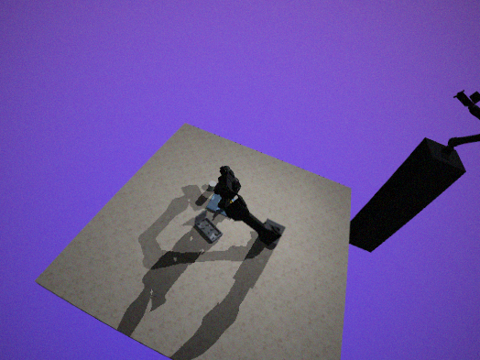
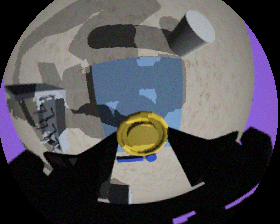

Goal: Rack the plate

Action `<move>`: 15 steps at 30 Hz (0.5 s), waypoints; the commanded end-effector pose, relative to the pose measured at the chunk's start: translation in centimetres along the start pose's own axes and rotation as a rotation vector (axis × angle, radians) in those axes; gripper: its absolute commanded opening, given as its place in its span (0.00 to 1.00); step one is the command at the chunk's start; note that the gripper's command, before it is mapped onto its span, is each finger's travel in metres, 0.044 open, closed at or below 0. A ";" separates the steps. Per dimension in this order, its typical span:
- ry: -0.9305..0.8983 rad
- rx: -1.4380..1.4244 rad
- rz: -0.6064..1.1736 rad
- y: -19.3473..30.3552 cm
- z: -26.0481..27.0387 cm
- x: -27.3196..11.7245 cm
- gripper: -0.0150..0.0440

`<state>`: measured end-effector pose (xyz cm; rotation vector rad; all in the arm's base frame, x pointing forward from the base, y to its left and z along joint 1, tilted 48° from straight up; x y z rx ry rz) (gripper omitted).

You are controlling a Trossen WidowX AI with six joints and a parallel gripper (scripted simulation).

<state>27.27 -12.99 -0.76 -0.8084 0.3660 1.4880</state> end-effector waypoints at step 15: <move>0.016 -0.003 -0.002 -0.6 -0.7 -8.6 0.25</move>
Point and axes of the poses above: the point midway between the two fingers, 35 mm back from their tips, its own x axis out along the fingers, its own z axis across the jaws, y = z × x, the point moved 9 cm from there along -x, back along the fingers, and after that the axes turned 15 degrees about -x, right-handed, at the moved point
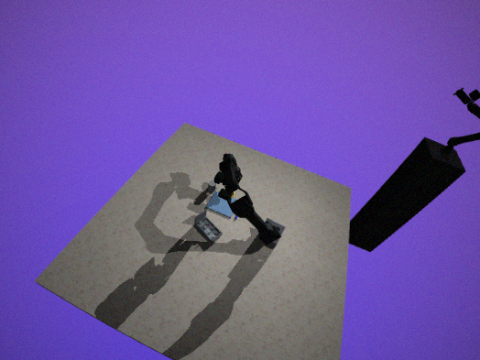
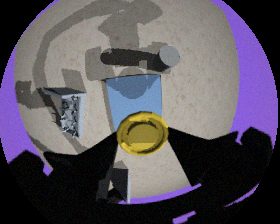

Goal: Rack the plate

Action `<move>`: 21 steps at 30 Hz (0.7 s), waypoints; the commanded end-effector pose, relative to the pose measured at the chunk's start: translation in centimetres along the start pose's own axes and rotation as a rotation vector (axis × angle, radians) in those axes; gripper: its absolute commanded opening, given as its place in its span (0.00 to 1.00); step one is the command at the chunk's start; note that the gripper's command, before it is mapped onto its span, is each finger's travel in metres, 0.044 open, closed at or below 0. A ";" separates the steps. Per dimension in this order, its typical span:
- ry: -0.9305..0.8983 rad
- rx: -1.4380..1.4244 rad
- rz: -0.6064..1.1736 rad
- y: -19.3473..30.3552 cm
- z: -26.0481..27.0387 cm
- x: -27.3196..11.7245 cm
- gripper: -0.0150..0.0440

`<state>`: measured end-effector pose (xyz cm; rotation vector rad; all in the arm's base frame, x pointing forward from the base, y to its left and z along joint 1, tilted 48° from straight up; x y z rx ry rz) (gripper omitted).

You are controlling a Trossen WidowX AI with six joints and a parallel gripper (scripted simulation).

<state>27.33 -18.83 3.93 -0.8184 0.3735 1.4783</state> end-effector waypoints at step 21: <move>0.005 0.217 -0.001 -0.9 2.7 -6.1 0.25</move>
Point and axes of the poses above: the point midway between the two fingers, 35 mm back from their tips, its own x axis out along the fingers, its own z axis across the jaws, y = z × x, the point moved 9 cm from there along -x, back along the fingers, and after that the axes turned 15 degrees about -x, right-handed, at the moved point
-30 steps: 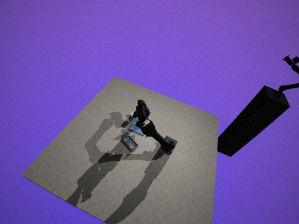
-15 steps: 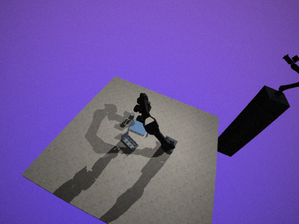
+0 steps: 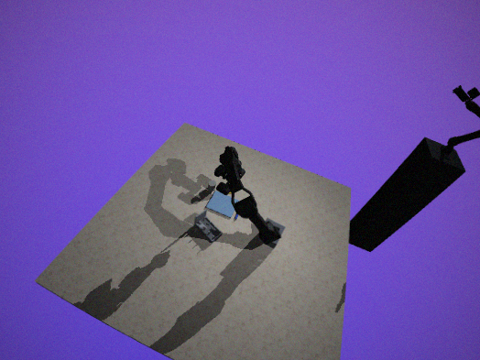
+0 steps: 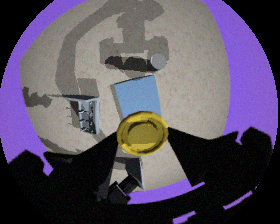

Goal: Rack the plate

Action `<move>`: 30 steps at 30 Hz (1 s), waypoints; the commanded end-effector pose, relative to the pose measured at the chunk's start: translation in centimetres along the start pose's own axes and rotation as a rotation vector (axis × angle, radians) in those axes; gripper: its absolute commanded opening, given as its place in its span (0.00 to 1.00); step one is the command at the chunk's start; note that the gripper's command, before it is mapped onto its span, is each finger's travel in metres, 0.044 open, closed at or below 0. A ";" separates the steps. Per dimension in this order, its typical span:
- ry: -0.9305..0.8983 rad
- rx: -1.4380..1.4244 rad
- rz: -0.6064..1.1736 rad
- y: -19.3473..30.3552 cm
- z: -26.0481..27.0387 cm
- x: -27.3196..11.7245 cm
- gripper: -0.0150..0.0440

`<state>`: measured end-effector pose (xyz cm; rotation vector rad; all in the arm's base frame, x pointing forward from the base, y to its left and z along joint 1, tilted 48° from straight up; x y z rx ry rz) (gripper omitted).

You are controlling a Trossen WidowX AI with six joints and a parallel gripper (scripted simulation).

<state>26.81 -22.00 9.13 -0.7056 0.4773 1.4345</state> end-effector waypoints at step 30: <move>-0.005 1.115 -0.034 1.3 14.3 -0.7 0.25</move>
Point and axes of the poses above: the point midway between the two fingers, 35 mm back from their tips, its own x axis out along the fingers, its own z axis across the jaws, y = z × x, the point moved 9 cm from there along -x, back along the fingers, and after that the axes turned 15 degrees about -x, right-handed, at the moved point
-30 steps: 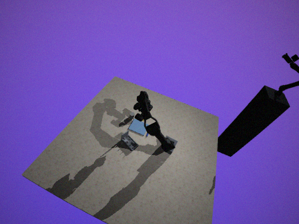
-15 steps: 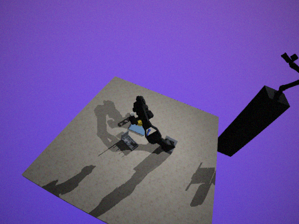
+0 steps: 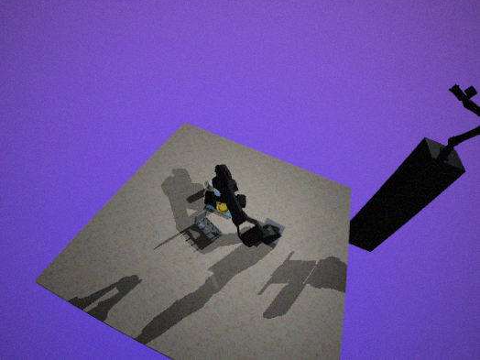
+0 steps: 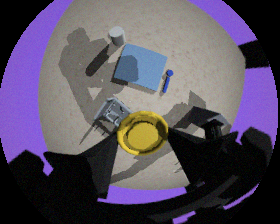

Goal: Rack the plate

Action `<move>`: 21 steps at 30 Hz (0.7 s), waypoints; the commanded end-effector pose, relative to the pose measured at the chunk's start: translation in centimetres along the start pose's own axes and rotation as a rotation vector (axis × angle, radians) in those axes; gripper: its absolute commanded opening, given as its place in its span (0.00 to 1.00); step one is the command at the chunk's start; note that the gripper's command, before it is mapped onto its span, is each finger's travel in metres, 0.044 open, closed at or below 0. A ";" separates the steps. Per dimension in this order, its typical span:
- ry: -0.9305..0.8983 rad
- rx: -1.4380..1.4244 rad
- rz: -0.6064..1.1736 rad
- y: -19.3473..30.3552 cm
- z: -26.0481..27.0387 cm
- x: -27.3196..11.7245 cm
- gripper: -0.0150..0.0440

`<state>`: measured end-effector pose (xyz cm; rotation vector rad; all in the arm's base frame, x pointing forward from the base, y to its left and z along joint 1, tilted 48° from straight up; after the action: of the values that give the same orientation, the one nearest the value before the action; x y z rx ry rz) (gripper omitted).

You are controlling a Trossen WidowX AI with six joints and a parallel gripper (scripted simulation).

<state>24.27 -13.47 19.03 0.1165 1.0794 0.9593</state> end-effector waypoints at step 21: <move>-0.025 0.789 0.012 9.1 0.9 1.0 0.25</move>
<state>20.10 -7.44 23.22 0.7155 1.3636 0.5334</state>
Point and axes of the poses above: the point midway between the two fingers, 35 mm back from their tips, its own x axis out along the fingers, its own z axis across the jaws, y = z × x, the point moved 9 cm from there along -x, back along the fingers, and after that the axes turned 15 degrees about -x, right-handed, at the moved point
